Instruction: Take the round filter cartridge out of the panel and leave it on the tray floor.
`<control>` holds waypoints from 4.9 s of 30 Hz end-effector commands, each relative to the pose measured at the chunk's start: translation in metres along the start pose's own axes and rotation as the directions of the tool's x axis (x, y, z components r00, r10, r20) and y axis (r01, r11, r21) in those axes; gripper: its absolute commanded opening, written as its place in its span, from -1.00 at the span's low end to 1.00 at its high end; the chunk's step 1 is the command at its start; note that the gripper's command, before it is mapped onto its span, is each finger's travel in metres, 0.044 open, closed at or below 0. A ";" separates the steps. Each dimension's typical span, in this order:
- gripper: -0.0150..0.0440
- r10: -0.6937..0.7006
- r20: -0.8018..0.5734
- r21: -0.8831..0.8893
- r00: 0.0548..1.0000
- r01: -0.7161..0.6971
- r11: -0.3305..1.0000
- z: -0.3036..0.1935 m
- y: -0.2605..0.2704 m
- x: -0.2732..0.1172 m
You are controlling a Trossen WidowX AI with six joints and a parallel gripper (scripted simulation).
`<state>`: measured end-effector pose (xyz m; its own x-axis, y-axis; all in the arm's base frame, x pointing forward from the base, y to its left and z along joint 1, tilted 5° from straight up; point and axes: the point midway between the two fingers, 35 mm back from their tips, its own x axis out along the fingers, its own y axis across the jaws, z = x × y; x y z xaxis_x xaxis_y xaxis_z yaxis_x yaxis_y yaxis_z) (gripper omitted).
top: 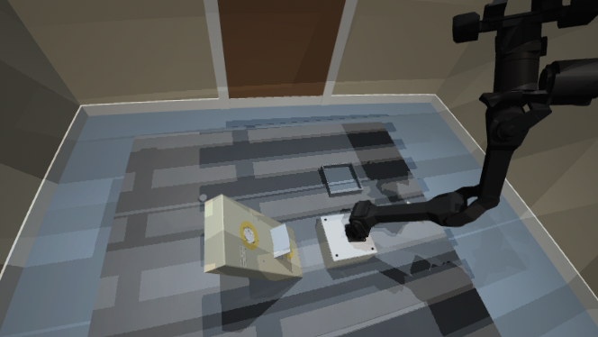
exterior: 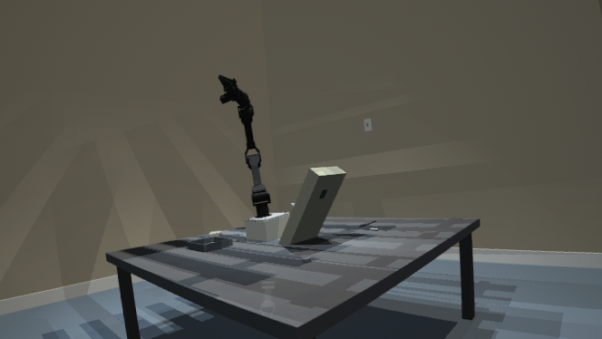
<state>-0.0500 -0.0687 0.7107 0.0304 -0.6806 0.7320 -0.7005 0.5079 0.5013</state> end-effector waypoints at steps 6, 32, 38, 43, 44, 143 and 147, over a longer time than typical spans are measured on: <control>-0.11 -0.370 -0.218 -0.296 0.903 0.300 0.907 -0.048 -0.154 -0.012; -0.11 -0.878 -0.461 -0.884 -0.127 -0.021 0.467 -0.100 -0.424 -0.340; -0.11 -0.844 -0.364 -0.850 -0.393 -0.231 0.474 -0.067 -0.439 -0.437; -0.11 -0.829 -0.332 -0.830 -0.450 -0.278 0.483 -0.056 -0.440 -0.458; -0.11 -0.829 -0.332 -0.830 -0.450 -0.278 0.483 -0.056 -0.440 -0.458; -0.11 -0.829 -0.336 -0.829 -0.447 -0.277 0.485 -0.076 -0.488 -0.485; -0.11 -0.829 -0.336 -0.829 -0.447 -0.277 0.485 -0.076 -0.490 -0.486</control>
<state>0.3317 0.0529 0.1466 0.8087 0.0577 -0.5853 0.2469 0.8700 0.4269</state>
